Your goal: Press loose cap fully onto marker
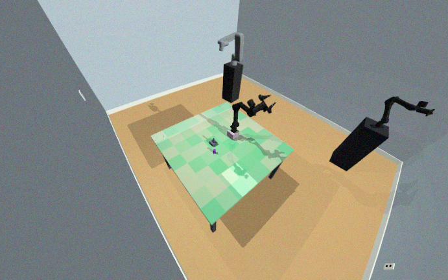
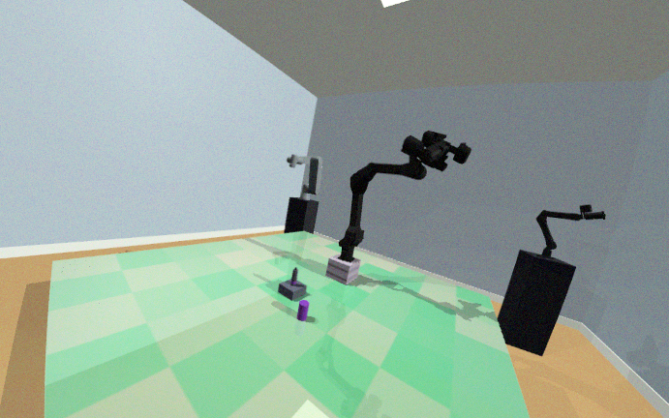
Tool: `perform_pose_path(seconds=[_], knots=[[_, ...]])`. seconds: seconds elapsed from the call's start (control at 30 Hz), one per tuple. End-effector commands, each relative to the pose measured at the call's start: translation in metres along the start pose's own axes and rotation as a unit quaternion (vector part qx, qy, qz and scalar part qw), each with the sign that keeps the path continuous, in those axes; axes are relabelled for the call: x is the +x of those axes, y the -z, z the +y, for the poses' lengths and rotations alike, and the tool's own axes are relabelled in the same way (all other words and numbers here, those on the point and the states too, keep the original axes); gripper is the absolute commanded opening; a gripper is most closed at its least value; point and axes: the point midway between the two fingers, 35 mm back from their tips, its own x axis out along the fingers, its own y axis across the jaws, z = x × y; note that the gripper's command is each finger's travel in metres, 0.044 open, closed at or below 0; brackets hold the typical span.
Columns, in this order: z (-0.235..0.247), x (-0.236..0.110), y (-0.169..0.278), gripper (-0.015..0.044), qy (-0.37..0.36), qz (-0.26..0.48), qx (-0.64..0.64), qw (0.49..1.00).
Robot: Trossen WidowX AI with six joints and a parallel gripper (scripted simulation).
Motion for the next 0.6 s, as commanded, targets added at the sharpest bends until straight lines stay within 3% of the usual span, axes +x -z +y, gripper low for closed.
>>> perform_pose_path(seconds=[0.0, 0.17, 0.37, 0.57], knots=[[0.001, 0.000, 0.001, 0.0374, -0.002, 0.001, 0.003, 1.000], [0.039, -0.020, 0.019, 0.0252, -0.065, 0.041, 0.093, 0.993], [0.111, -0.077, 0.053, 0.0252, -0.173, 0.155, 0.274, 0.933], [0.168, -0.153, 0.077, 0.0252, -0.237, 0.301, 0.440, 0.812]])
